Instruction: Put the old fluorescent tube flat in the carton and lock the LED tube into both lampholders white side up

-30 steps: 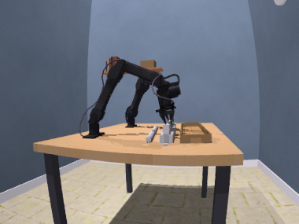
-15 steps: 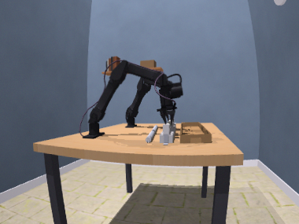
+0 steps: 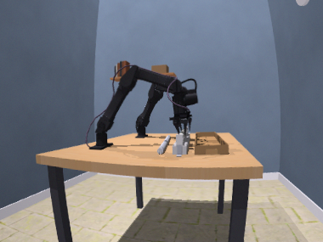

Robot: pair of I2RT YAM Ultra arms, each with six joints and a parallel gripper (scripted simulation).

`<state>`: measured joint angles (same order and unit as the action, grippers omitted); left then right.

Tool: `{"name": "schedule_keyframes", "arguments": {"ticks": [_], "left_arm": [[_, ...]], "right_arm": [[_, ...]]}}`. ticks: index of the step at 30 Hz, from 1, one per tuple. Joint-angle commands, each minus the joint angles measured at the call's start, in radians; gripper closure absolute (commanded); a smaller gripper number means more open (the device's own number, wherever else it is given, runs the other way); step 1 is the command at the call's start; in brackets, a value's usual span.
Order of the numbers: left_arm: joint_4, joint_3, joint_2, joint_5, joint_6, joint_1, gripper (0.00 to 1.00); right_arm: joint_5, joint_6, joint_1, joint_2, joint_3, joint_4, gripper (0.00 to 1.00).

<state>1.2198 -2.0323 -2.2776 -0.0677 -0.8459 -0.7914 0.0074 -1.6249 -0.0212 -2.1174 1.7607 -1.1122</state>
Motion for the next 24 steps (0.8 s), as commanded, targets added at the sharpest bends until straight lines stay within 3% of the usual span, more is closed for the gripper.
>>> {"name": "schedule_keyframes", "arguments": {"ticks": [1,9,10,24], "left_arm": [[0.01,-0.038,0.016,-0.005,0.009,-0.009,0.51],[0.01,-0.038,0.016,-0.005,0.009,0.0,0.51],[0.01,-0.038,0.016,-0.005,0.009,0.0,0.51],[0.01,-0.038,0.016,-0.005,0.009,0.0,0.51]], "right_arm": [[-0.015,-0.001,-0.006,0.034,0.05,0.027,0.89],[-0.015,-0.001,-0.006,0.034,0.05,0.027,0.89],[-0.015,-0.001,-0.006,0.034,0.05,0.027,0.51],[0.006,-0.002,-0.006,0.03,0.053,0.024,0.51]]}}
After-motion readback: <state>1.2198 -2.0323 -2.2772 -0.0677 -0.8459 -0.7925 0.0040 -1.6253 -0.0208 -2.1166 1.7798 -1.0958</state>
